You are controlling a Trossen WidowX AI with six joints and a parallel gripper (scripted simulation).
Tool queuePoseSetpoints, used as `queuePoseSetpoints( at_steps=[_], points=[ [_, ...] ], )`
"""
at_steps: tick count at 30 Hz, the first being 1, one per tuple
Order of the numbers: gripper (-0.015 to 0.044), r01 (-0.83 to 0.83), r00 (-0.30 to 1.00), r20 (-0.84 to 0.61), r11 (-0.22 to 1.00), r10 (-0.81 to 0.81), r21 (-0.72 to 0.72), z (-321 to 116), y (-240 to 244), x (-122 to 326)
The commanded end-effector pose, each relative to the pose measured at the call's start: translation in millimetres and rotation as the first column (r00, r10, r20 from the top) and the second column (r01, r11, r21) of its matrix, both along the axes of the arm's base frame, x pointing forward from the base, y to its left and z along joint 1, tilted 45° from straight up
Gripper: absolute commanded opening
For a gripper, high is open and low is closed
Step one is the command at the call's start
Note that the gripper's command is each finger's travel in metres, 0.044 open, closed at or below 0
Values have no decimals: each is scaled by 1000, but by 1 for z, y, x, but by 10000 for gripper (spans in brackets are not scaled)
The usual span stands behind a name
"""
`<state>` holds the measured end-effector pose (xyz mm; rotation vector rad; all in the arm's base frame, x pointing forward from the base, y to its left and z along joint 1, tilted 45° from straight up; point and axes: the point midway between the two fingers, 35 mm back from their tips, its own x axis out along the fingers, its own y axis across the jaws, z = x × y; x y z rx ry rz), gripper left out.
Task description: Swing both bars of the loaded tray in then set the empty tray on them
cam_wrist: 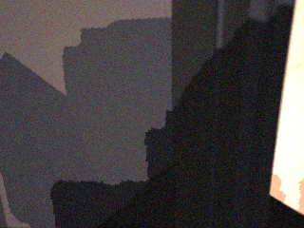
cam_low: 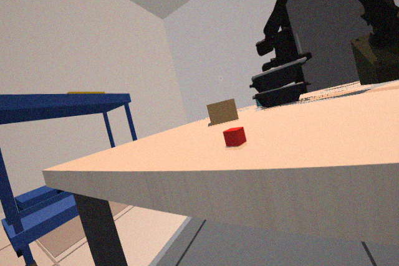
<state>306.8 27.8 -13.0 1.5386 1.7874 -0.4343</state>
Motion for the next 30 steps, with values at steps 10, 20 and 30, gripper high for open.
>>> queuePoseSetpoints(
  at_steps=[10, 20, 30],
  points=[
    [0, -14, 1000, -17, 1000, 14, -7, -3, 4, -3],
    [88, -14, 1000, -17, 1000, 14, -7, -3, 4, -3],
    [235, -14, 1000, -17, 1000, 14, -7, -3, 4, -3]
  ],
)
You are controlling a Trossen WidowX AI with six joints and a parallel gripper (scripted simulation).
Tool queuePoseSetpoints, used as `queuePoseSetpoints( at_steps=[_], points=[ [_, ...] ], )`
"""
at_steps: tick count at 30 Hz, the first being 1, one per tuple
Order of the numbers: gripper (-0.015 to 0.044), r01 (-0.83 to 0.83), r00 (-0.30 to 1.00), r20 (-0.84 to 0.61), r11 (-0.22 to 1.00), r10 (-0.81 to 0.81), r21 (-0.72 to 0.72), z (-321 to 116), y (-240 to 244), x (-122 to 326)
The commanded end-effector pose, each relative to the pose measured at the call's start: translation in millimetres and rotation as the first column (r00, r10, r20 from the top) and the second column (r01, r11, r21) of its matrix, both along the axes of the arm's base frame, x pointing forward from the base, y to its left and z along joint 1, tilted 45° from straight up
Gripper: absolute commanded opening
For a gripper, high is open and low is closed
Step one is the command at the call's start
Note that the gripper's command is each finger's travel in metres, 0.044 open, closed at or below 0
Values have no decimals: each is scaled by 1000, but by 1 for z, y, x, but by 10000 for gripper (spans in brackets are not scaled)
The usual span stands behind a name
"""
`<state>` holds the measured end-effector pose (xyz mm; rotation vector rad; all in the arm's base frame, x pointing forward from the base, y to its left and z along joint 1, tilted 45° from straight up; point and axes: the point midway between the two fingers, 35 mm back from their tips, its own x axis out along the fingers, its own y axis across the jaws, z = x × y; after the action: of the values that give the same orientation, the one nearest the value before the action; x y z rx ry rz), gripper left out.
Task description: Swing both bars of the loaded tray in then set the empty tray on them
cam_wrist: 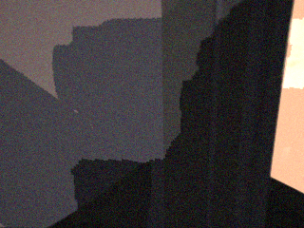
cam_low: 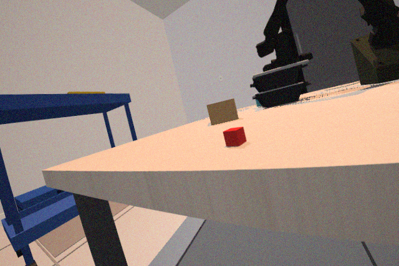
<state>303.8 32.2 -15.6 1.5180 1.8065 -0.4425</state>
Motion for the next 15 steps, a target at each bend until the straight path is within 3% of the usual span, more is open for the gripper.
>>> queuePoseSetpoints(
  at_steps=[1, 15],
  points=[
    [249, 3, 1000, -4, 1000, -3, -1, 0, 0, 0],
    [440, 0, 1000, 0, 1000, 0, 0, 0, 0, 0]
  ],
)
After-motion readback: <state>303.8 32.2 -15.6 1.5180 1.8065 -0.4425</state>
